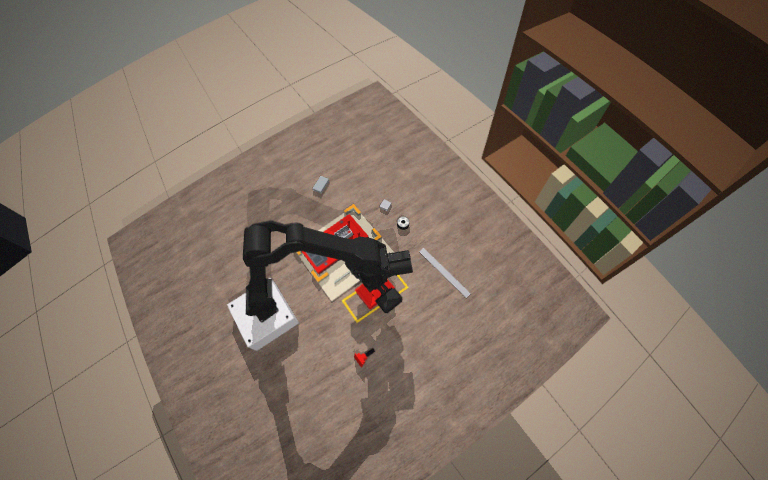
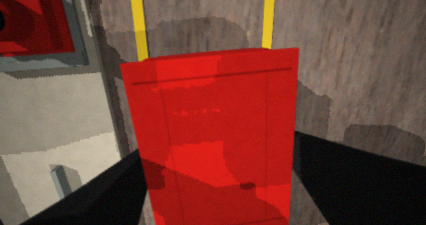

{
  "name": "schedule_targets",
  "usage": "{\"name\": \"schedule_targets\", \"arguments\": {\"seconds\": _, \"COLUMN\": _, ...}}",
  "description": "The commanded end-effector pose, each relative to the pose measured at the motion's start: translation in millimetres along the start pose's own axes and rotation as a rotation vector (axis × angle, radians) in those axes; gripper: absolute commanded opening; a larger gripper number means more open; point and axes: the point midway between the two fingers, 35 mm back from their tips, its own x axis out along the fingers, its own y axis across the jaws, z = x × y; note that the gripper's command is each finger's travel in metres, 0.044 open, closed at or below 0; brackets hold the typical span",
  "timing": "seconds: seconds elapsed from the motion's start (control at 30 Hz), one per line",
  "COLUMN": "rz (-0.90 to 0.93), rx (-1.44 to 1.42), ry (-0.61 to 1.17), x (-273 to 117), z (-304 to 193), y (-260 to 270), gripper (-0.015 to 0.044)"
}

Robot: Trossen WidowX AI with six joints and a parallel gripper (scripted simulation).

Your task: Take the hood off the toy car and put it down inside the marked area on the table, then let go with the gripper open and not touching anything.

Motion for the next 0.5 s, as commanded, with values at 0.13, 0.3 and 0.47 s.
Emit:
{"name": "schedule_targets", "arguments": {"seconds": 0.13, "rz": 0.005, "rx": 0.006, "ry": 0.003, "x": 6.6, "z": -1.4, "y": 1.2, "gripper": 0.0000}}
{"name": "schedule_targets", "arguments": {"seconds": 0.3, "rz": 0.005, "rx": 0.006, "ry": 0.003, "x": 9.0, "z": -1.7, "y": 1.3, "gripper": 0.0000}}
{"name": "schedule_targets", "arguments": {"seconds": 0.47, "rz": 0.005, "rx": 0.006, "ry": 0.003, "x": 10.0, "z": -1.7, "y": 1.3, "gripper": 0.0000}}
